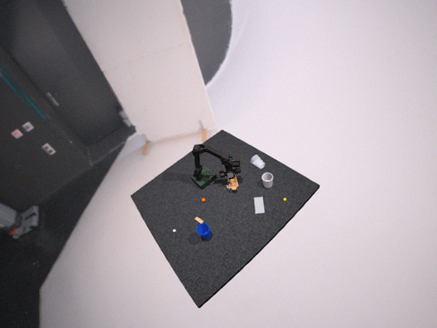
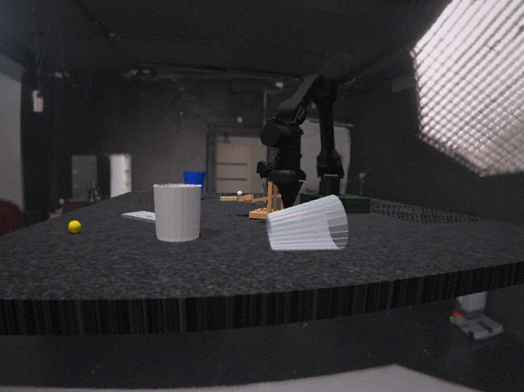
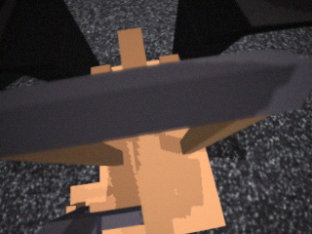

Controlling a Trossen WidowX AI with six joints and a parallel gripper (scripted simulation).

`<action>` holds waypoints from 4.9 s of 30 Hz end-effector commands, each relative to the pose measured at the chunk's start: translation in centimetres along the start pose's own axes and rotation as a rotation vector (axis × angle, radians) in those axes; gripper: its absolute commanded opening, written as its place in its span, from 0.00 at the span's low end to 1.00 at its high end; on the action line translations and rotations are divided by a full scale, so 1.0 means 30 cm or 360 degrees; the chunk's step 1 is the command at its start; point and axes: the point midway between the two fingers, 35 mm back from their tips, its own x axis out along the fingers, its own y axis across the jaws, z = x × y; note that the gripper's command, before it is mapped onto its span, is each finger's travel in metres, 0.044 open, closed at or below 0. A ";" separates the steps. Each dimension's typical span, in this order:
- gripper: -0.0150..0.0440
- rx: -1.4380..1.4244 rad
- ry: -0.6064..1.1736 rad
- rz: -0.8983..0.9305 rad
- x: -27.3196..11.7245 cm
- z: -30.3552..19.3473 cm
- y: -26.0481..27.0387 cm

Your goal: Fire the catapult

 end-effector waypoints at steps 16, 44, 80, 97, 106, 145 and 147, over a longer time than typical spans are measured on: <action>0.25 0.0354 -0.0002 0.0000 -0.165 0.000 0.001; 0.25 0.1537 -0.0007 0.0005 -0.160 0.039 0.076; 0.25 0.1532 -0.0001 -0.0002 -0.010 0.042 0.082; 0.97 0.1532 -0.0001 -0.0002 -0.088 0.045 0.092; 1.00 0.1534 0.0001 0.0001 -0.287 0.043 0.091; 1.00 -0.0415 -0.0004 0.0001 -0.303 0.041 0.086; 1.00 -0.0525 -0.0004 0.0001 -0.304 0.041 0.086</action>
